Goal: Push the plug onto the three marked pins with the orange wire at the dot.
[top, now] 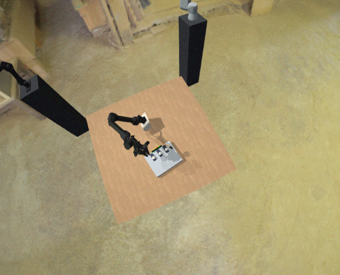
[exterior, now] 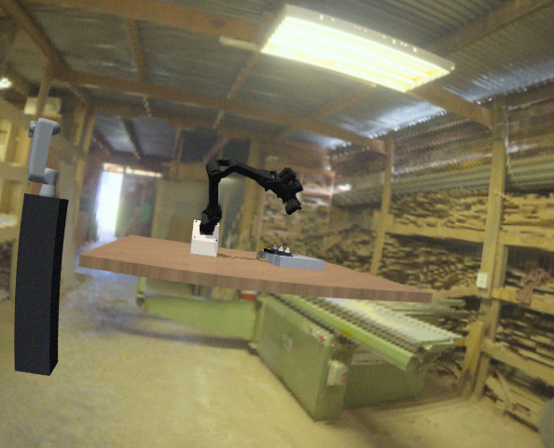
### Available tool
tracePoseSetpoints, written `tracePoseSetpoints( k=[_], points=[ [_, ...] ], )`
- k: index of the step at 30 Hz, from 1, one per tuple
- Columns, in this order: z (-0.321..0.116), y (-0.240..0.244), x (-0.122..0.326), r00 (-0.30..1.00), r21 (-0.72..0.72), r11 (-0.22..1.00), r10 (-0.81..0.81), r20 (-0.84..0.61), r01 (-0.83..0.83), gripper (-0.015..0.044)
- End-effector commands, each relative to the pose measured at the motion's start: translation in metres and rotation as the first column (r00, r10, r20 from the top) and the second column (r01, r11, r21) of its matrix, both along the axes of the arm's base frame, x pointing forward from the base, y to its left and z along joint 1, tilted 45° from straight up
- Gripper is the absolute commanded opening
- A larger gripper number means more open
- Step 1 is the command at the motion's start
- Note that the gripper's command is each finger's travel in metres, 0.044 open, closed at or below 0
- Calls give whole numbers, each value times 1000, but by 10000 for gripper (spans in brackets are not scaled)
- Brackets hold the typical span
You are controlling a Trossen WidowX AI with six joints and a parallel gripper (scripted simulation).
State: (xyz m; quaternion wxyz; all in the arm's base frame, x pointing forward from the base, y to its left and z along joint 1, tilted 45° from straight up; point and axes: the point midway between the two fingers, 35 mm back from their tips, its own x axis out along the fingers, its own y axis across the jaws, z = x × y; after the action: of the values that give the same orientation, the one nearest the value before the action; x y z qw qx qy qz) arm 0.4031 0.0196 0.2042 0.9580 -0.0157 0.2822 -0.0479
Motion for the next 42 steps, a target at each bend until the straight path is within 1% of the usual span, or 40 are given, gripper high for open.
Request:
tracePoseSetpoints(
  k=[1,11,22,32,39,42],
  points=[
    [-27,5,9,993,-28,999,-20,-113,17,115],
    [-101,20,21,912,-152,988,-81,-403,20,115],
    [-180,33,14,744,-327,944,-181,-644,-53,115],
    [-244,40,-5,562,-479,856,-304,-769,-193,115],
    [-282,43,-23,443,-558,766,-399,-803,-320,115],
    [-286,43,-25,432,-564,756,-409,-804,-333,115]
  ],
)
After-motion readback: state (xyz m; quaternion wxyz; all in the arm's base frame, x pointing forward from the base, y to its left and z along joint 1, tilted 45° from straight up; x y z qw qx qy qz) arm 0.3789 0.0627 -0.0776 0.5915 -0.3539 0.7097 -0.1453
